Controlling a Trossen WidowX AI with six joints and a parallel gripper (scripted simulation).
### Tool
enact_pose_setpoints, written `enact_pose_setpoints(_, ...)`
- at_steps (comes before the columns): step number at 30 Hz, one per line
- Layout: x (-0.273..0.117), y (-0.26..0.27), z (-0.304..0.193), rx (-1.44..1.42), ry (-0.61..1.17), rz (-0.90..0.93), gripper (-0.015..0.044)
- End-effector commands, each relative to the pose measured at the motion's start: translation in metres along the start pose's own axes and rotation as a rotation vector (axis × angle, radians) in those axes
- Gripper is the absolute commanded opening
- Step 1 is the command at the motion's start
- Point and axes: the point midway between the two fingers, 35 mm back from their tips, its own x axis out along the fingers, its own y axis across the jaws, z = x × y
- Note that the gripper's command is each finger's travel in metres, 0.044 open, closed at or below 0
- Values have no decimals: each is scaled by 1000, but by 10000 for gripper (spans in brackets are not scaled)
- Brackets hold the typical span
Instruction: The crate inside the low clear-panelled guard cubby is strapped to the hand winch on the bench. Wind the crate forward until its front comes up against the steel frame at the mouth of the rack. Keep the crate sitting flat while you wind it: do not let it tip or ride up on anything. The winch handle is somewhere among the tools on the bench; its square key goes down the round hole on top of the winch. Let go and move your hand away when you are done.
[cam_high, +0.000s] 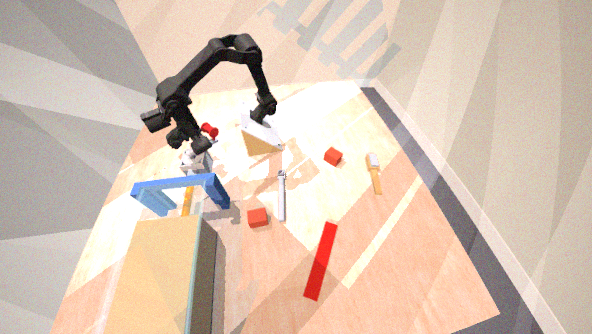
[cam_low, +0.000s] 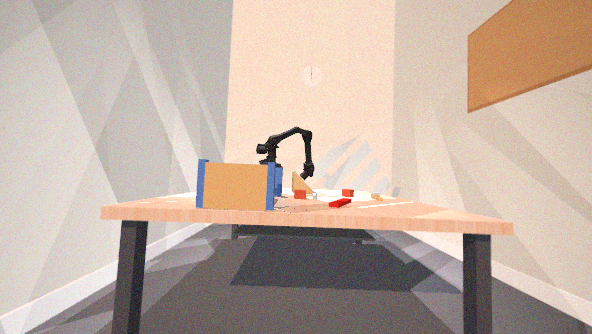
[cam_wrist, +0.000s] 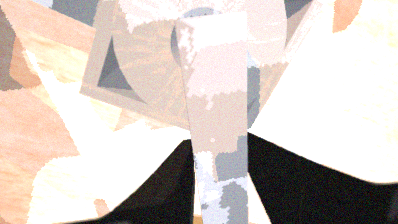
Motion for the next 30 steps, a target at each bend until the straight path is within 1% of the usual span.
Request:
enact_pose_setpoints(1,1,0,0,7,-1,2,0)
enact_pose_setpoints(30,2,14,3,320,22,17,0)
